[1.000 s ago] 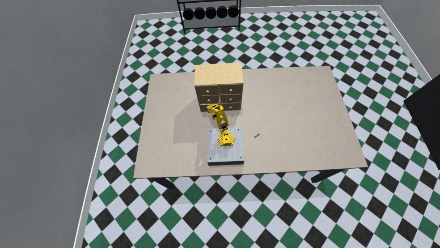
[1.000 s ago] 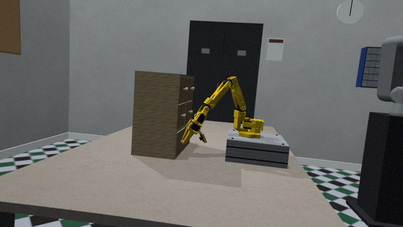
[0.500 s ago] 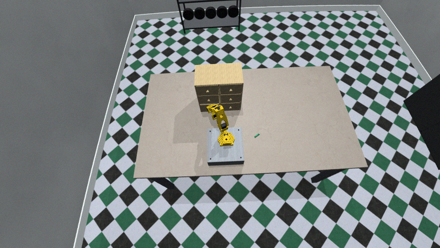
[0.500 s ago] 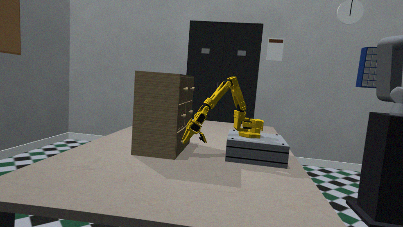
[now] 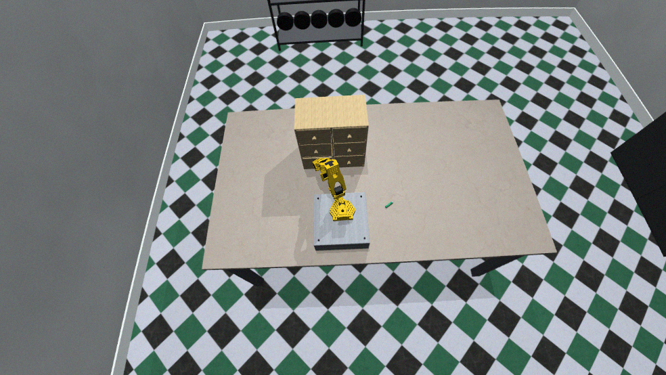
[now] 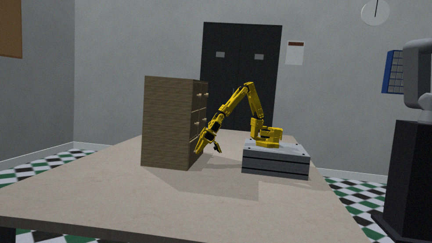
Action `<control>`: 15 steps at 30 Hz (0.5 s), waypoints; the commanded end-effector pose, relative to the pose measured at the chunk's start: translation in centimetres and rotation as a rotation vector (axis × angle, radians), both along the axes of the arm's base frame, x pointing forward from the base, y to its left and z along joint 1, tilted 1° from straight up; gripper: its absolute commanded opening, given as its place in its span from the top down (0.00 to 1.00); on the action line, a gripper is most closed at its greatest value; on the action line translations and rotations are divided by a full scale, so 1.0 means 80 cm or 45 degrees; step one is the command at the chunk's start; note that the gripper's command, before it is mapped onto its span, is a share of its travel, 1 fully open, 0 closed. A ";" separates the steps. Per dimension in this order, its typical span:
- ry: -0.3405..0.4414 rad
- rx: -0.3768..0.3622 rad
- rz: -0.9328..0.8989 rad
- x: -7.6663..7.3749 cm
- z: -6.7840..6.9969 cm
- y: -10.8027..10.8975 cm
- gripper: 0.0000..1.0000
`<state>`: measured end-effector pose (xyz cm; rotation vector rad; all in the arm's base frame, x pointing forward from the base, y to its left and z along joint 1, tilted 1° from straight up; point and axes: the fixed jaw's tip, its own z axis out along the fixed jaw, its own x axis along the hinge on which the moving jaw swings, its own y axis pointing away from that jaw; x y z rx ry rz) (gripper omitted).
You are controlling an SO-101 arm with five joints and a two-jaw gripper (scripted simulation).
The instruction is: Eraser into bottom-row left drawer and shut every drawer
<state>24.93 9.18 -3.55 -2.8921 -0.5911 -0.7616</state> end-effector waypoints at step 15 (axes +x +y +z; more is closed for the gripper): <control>-0.005 0.002 -0.005 0.001 0.001 -0.001 1.00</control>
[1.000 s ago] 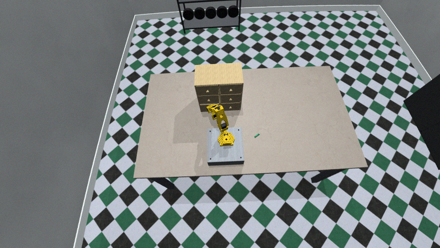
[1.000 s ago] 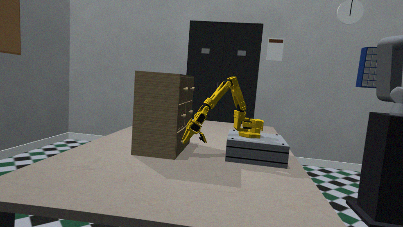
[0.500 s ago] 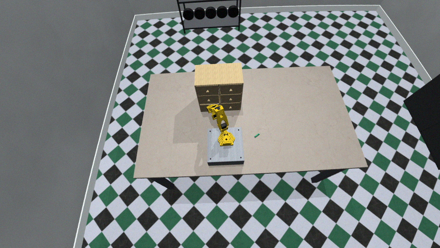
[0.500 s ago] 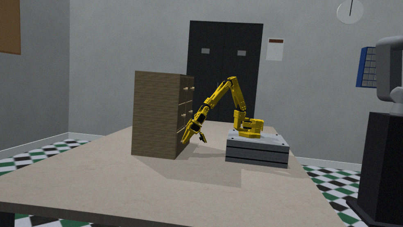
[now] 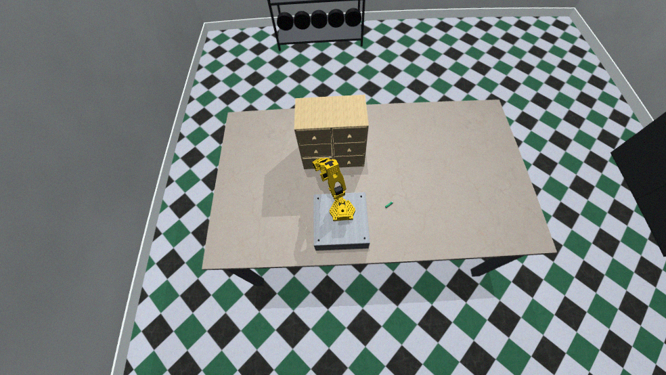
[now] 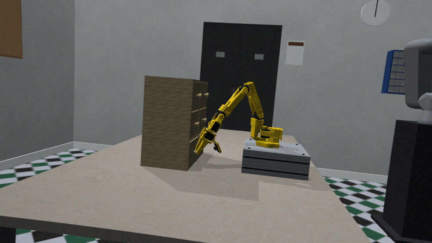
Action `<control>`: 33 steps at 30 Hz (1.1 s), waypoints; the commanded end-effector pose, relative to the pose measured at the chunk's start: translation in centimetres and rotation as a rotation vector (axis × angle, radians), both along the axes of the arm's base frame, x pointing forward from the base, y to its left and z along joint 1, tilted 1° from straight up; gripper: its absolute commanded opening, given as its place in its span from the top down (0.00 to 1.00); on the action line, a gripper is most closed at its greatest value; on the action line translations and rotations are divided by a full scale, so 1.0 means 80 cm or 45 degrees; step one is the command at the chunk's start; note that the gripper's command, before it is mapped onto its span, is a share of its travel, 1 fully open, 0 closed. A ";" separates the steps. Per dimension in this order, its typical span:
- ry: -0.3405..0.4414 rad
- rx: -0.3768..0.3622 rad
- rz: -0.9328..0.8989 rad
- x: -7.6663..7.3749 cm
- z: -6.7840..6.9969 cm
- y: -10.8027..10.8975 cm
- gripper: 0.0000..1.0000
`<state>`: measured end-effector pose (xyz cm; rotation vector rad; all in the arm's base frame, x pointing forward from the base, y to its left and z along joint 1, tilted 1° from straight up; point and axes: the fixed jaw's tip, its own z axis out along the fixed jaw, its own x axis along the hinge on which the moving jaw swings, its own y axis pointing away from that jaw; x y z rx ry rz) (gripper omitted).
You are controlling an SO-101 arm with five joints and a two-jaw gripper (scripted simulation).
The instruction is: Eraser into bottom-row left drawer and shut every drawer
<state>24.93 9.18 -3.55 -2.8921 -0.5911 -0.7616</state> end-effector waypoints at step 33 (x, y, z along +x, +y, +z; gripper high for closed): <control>-0.005 0.002 -0.005 0.001 0.001 -0.001 0.79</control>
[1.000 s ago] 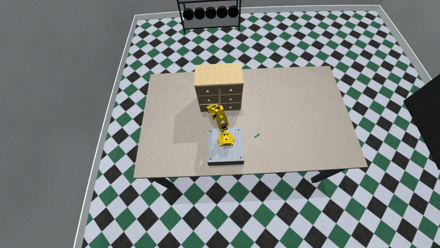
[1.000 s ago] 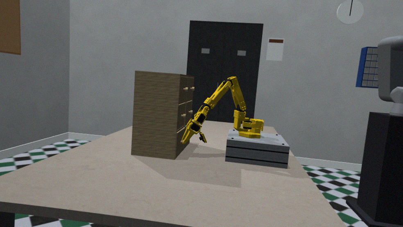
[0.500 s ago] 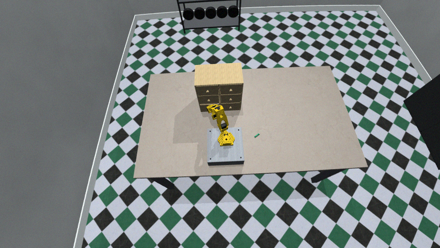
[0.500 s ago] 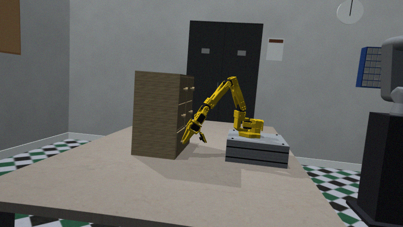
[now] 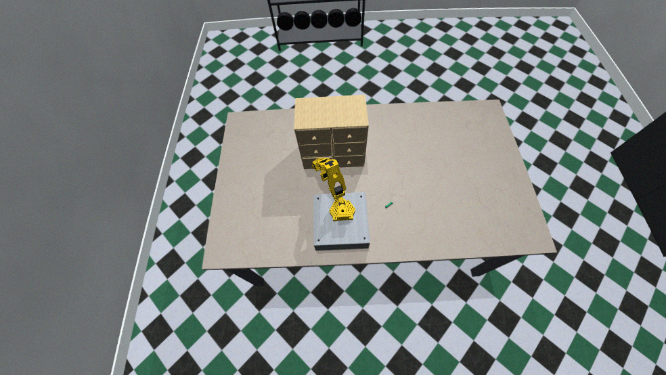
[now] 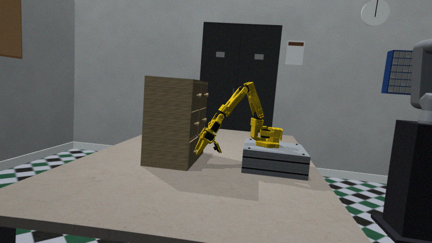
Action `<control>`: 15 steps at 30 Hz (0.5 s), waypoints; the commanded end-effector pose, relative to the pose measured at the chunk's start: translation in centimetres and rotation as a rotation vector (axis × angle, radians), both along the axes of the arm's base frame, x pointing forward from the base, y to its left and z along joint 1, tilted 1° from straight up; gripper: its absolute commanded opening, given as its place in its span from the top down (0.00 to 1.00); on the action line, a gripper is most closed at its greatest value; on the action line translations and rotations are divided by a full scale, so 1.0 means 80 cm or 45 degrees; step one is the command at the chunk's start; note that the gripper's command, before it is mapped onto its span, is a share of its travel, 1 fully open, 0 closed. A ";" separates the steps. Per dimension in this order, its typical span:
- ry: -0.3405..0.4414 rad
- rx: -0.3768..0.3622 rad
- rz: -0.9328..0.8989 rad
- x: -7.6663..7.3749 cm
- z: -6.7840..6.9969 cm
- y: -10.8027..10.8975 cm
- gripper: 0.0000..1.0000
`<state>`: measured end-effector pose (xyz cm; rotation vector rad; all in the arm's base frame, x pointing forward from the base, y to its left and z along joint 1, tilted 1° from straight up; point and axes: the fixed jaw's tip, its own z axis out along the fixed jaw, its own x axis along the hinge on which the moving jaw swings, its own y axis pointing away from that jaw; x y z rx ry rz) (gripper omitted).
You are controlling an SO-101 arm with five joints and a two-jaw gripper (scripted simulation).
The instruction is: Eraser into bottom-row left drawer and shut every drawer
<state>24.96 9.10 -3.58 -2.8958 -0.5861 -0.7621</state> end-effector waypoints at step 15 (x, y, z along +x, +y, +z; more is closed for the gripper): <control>0.003 0.019 -0.031 -0.012 0.031 -0.005 0.79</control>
